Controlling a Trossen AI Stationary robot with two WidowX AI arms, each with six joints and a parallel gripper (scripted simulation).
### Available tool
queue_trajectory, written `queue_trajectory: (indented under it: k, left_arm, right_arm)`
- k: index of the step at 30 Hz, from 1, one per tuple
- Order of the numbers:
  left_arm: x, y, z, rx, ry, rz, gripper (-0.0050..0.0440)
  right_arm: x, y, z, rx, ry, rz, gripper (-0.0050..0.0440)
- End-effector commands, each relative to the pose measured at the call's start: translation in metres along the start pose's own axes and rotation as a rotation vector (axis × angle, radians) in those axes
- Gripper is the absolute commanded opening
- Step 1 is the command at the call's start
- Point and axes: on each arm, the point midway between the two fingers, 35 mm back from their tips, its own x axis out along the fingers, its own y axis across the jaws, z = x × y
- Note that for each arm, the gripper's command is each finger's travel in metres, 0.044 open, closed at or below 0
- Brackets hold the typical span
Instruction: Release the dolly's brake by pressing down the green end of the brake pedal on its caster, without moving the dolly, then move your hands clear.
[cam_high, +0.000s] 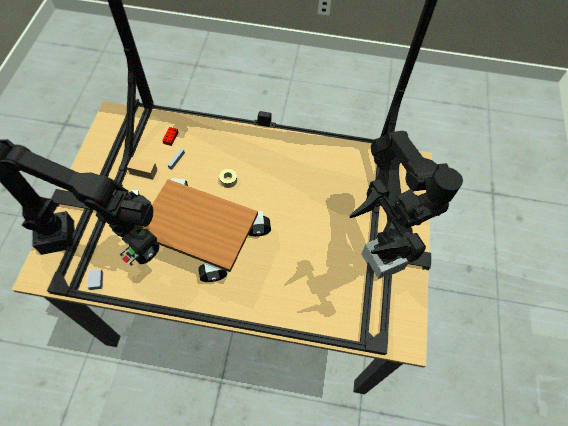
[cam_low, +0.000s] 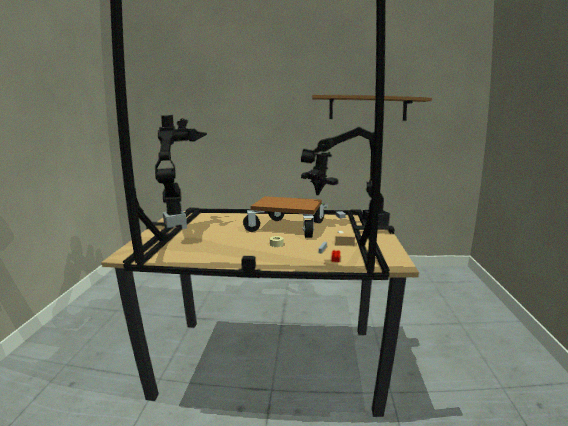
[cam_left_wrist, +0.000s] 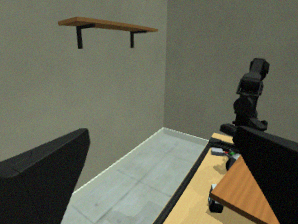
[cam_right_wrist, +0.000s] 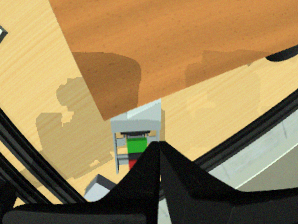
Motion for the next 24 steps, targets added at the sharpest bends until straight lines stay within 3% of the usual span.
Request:
queue_trajectory:
  k: [1,24]
  left_arm:
    - [-0.0071,-0.013,0.0008,0.007,-0.002,-0.012,0.044]
    - [-0.0082,-0.015,0.0011,0.007,-0.002,-0.013,0.044]
  right_arm:
    - [-0.0001,0.0065,-0.0172,0.007,0.051,0.079,0.0]
    - [-0.0014,0.0081,-0.02,0.01,0.063,0.092,0.0]
